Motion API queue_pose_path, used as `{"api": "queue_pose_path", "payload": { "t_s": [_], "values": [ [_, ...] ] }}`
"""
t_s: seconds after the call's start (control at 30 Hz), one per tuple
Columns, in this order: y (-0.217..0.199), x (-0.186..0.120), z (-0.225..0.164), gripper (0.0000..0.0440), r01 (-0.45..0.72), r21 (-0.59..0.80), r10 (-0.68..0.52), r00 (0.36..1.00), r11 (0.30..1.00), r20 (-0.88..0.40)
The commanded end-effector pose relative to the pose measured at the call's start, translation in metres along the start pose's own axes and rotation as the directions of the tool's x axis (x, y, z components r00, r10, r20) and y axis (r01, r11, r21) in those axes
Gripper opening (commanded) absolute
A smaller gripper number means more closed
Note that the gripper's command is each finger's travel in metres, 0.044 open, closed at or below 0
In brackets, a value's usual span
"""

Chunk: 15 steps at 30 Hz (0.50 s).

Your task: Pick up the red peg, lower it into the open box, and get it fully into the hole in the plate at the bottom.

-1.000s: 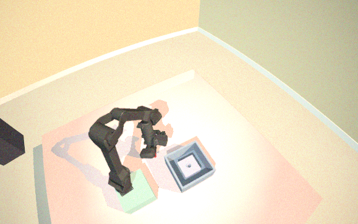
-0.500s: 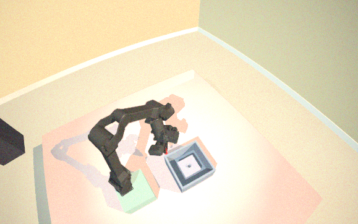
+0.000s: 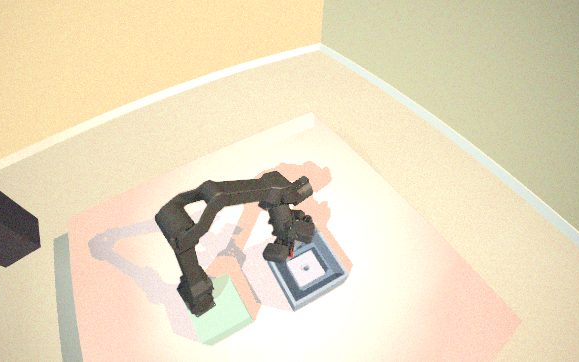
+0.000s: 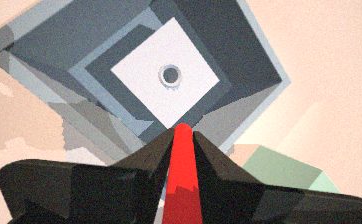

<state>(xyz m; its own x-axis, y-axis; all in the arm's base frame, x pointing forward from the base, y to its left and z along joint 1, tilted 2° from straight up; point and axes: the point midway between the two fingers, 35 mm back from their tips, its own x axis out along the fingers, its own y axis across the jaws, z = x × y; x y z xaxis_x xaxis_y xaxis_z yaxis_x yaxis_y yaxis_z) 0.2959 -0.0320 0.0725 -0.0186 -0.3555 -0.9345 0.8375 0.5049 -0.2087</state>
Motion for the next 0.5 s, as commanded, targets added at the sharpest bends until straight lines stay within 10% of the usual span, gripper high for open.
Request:
{"api": "queue_pose_path", "payload": {
  "t_s": [0.0, 0.47],
  "values": [
    [0.002, 0.009, 0.014, 0.0, -0.014, 0.002, 0.015, 1.0, 1.0, -0.009],
    [0.011, 0.053, 0.041, 0.0007, -0.086, -0.071, 0.08, 0.994, 0.994, -0.076]
  ]
}}
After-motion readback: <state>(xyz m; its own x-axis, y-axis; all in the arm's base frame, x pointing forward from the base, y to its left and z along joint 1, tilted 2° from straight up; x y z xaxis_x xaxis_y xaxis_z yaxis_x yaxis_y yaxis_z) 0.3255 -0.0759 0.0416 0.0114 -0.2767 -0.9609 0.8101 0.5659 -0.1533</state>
